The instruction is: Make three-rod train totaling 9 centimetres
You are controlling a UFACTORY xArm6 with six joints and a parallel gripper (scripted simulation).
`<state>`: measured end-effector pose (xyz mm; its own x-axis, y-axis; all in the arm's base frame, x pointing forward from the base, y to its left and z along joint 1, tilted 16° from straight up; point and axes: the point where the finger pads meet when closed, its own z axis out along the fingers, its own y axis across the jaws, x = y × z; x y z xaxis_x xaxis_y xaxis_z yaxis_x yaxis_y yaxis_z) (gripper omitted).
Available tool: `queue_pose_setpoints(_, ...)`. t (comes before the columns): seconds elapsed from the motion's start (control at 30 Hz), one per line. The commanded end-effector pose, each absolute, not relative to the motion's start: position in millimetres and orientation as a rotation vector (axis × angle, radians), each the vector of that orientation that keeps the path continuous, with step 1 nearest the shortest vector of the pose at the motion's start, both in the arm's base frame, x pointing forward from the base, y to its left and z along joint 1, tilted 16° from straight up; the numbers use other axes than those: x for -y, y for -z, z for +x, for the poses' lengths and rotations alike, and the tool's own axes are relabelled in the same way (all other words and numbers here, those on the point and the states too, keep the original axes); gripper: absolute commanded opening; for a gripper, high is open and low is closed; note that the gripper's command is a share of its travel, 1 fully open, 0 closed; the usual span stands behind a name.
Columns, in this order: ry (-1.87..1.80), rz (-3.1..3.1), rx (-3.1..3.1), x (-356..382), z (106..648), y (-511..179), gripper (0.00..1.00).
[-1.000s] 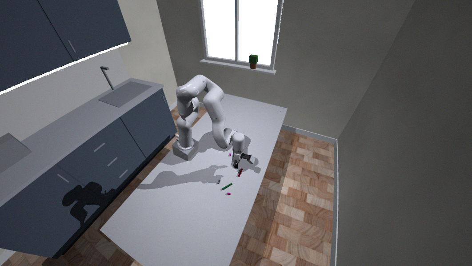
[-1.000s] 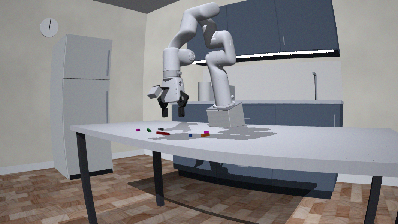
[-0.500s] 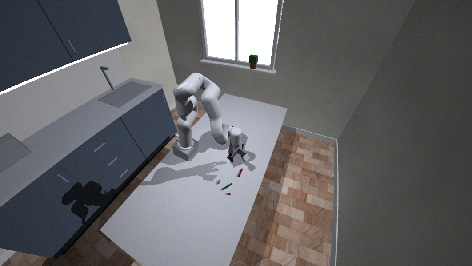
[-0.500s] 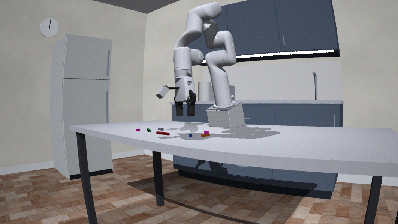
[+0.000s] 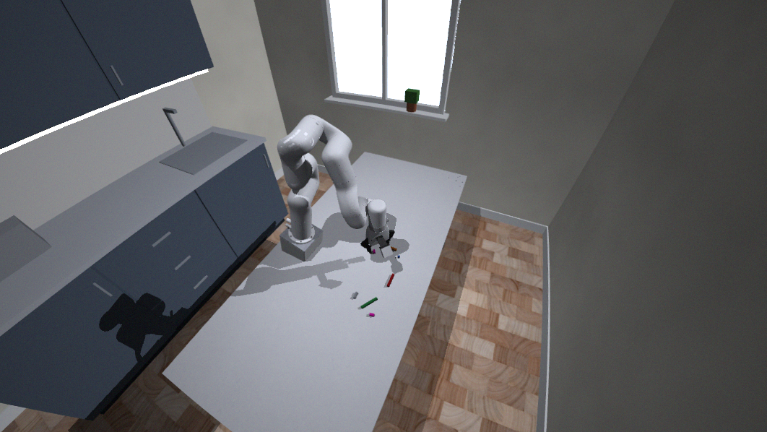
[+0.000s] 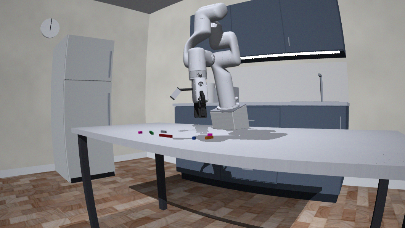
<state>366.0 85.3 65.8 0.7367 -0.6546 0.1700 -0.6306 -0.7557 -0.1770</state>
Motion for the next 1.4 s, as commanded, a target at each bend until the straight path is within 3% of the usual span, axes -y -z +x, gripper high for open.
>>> queue_pose_setpoints(0.0, 0.389, -2.743, -1.284, -97.6, 350.5, -63.4, 1.0)
queue_pose_setpoints(0.53, 0.373, -2.617, -1.479, -108.7, 332.9, -59.1, 1.0)
queue_pose_setpoints(0.57, 0.373, -2.617, -1.479, -108.7, 332.9, -59.1, 0.24)
queue_pose_setpoints(1.37, 0.373, -2.617, -1.479, -108.7, 332.9, -59.1, 0.24)
